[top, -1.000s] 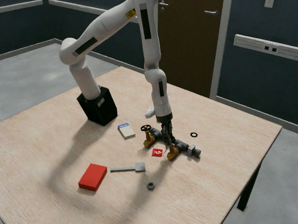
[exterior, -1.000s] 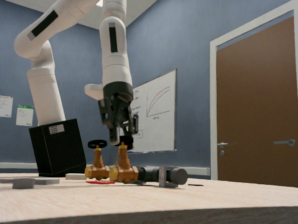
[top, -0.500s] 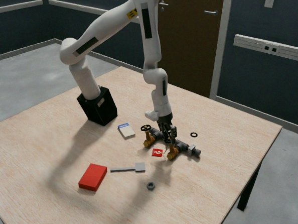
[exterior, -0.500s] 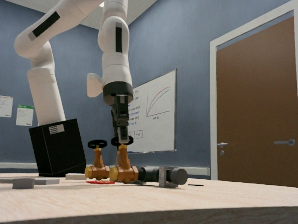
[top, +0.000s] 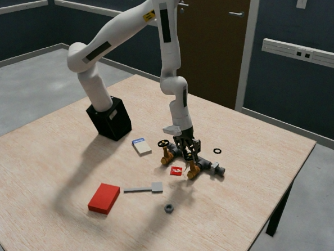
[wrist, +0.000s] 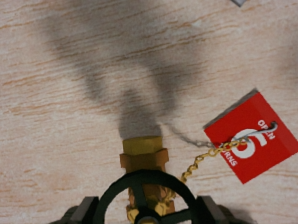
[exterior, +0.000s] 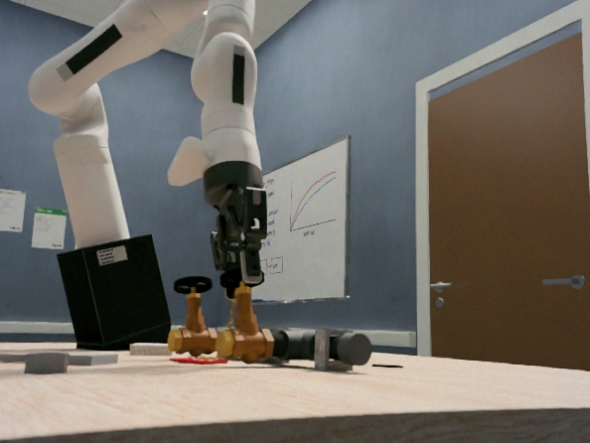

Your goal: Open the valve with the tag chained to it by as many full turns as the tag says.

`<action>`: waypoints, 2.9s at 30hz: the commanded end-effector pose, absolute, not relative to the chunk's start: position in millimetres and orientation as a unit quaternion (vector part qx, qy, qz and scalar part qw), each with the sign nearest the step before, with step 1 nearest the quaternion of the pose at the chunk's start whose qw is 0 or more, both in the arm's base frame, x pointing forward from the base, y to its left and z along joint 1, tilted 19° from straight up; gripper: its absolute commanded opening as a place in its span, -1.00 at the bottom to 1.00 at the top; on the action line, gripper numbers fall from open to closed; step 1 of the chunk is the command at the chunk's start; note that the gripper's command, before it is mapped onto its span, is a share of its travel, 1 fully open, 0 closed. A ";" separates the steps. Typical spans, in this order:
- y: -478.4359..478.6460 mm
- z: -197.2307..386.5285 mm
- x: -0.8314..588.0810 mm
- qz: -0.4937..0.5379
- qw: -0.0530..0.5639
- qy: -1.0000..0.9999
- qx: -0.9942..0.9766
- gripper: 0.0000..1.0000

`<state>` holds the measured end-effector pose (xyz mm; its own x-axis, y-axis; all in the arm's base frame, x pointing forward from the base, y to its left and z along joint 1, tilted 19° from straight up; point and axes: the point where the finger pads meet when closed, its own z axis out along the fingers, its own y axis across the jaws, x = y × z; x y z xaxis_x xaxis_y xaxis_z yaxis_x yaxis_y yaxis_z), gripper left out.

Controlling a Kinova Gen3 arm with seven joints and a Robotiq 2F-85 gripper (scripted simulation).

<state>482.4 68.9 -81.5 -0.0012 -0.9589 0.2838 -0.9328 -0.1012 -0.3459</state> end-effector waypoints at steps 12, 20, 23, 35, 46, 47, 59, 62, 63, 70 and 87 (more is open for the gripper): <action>69.4 -81.1 482.9 -0.228 0.028 0.667 -0.709 1.00; 69.4 -81.1 482.9 -0.228 0.028 0.667 -0.709 1.00; 69.4 -81.1 482.9 -0.228 0.028 0.667 -0.709 1.00; 69.4 -81.1 482.9 -0.228 0.030 0.671 -0.705 1.00; 69.4 -81.1 482.9 -0.225 0.047 0.721 -0.654 1.00; 69.4 -81.1 482.9 -0.225 0.050 0.731 -0.643 1.00; 69.4 -81.1 482.9 -0.207 0.101 0.861 -0.454 1.00; 69.4 -81.1 482.9 -0.196 0.120 0.900 -0.370 1.00; 69.4 -81.1 482.9 -0.192 0.127 0.912 -0.340 1.00; 69.5 -81.1 482.9 -0.155 0.170 0.967 -0.105 1.00; 69.5 -81.1 482.9 -0.054 0.224 0.898 0.374 1.00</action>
<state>482.3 68.8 -81.7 -0.7306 0.5232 -0.4388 0.5828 0.8126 -0.0014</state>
